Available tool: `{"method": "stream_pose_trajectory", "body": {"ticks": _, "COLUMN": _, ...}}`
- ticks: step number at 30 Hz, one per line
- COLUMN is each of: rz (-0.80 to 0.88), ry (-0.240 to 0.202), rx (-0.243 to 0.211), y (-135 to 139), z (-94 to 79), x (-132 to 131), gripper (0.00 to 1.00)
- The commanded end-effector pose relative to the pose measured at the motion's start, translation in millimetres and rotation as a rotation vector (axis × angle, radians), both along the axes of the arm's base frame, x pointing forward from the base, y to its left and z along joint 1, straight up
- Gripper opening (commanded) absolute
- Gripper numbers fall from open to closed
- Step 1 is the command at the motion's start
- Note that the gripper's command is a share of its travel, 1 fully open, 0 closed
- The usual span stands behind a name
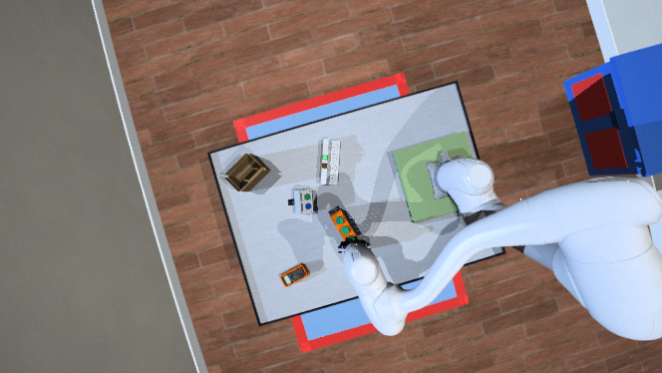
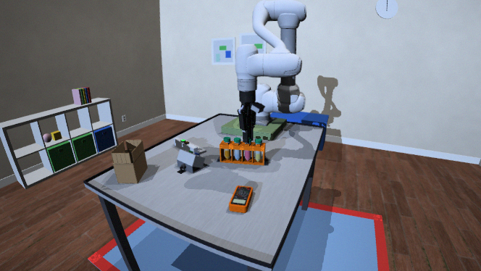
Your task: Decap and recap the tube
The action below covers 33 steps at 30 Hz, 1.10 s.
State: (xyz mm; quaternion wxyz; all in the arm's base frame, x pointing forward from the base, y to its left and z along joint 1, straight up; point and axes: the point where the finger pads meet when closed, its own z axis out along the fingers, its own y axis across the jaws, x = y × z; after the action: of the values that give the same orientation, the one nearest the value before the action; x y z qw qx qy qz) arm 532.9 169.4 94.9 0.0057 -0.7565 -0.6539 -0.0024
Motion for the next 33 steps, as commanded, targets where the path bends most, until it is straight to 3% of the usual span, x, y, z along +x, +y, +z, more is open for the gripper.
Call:
{"method": "stream_pose_trajectory", "body": {"ticks": 1, "rz": -0.065, "ry": -0.005, "rx": -0.012, "y": 0.6, "z": 1.0, "x": 1.0, "gripper": 0.30}}
{"method": "stream_pose_trajectory", "body": {"ticks": 3, "rz": -0.065, "ry": -0.005, "rx": -0.012, "y": 0.6, "z": 1.1, "x": 1.0, "gripper": 0.30}}
{"method": "stream_pose_trajectory", "body": {"ticks": 4, "rz": -0.064, "ry": -0.008, "rx": -0.015, "y": 1.2, "z": -2.1, "x": 2.1, "gripper": 0.41}}
{"method": "stream_pose_trajectory", "body": {"ticks": 14, "rz": -0.065, "ry": -0.005, "rx": -0.012, "y": 0.5, "z": -0.7, "x": 1.0, "gripper": 0.41}}
{"method": "stream_pose_trajectory", "body": {"ticks": 15, "rz": 0.027, "ry": -0.008, "rx": -0.015, "y": 0.7, "z": -0.9, "x": 2.1, "gripper": 0.41}}
{"method": "stream_pose_trajectory", "body": {"ticks": 17, "rz": 0.027, "ry": -0.008, "rx": -0.015, "y": 0.7, "z": -0.9, "x": 2.1, "gripper": 0.41}}
{"method": "stream_pose_trajectory", "body": {"ticks": 21, "rz": 0.351, "ry": -0.008, "rx": -0.007, "y": 0.6, "z": -0.8, "x": 2.3, "gripper": 0.41}}
{"method": "stream_pose_trajectory", "body": {"ticks": 31, "rz": 0.959, "ry": -0.011, "rx": -0.008, "y": 0.4, "z": -0.8, "x": 1.7, "gripper": 0.41}}
{"method": "stream_pose_trajectory", "body": {"ticks": 33, "rz": 0.981, "ry": -0.011, "rx": -0.006, "y": 0.4, "z": -1.1, "x": 1.6, "gripper": 0.41}}
